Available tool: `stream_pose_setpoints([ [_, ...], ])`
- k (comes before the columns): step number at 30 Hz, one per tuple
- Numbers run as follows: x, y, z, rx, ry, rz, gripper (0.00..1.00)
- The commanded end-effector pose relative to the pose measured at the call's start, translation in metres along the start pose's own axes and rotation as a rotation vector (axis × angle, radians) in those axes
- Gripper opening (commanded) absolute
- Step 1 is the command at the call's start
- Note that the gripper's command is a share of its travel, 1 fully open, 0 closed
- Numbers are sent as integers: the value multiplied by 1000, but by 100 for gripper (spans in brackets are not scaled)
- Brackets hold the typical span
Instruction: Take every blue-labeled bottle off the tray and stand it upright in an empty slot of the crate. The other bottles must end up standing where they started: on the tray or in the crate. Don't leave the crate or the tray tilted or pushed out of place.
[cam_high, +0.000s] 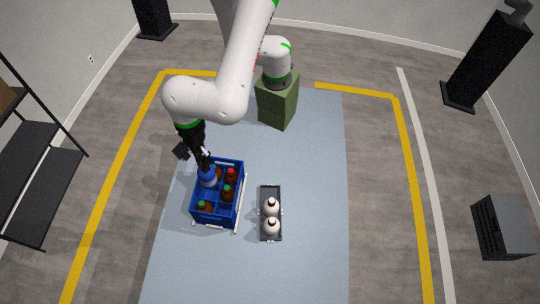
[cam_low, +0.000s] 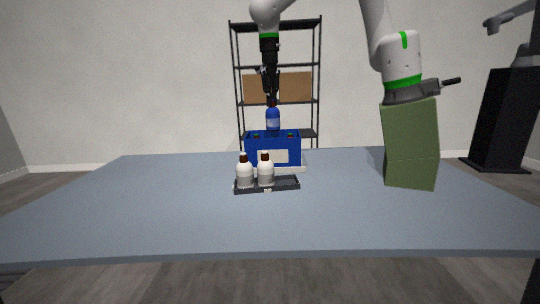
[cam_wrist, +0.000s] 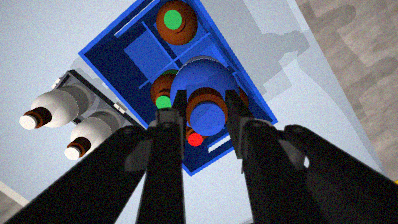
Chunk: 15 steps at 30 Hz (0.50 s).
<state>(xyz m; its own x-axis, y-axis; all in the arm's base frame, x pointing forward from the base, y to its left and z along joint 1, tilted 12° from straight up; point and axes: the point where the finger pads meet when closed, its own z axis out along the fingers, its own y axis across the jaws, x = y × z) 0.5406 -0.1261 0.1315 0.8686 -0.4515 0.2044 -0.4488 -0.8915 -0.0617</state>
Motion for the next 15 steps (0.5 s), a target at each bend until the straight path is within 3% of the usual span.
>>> stream_pose_setpoints([
  [1, 3, 2, -1, 0, 2, 0, 10],
  [15, 8, 6, -1, 0, 2, 0, 10],
])
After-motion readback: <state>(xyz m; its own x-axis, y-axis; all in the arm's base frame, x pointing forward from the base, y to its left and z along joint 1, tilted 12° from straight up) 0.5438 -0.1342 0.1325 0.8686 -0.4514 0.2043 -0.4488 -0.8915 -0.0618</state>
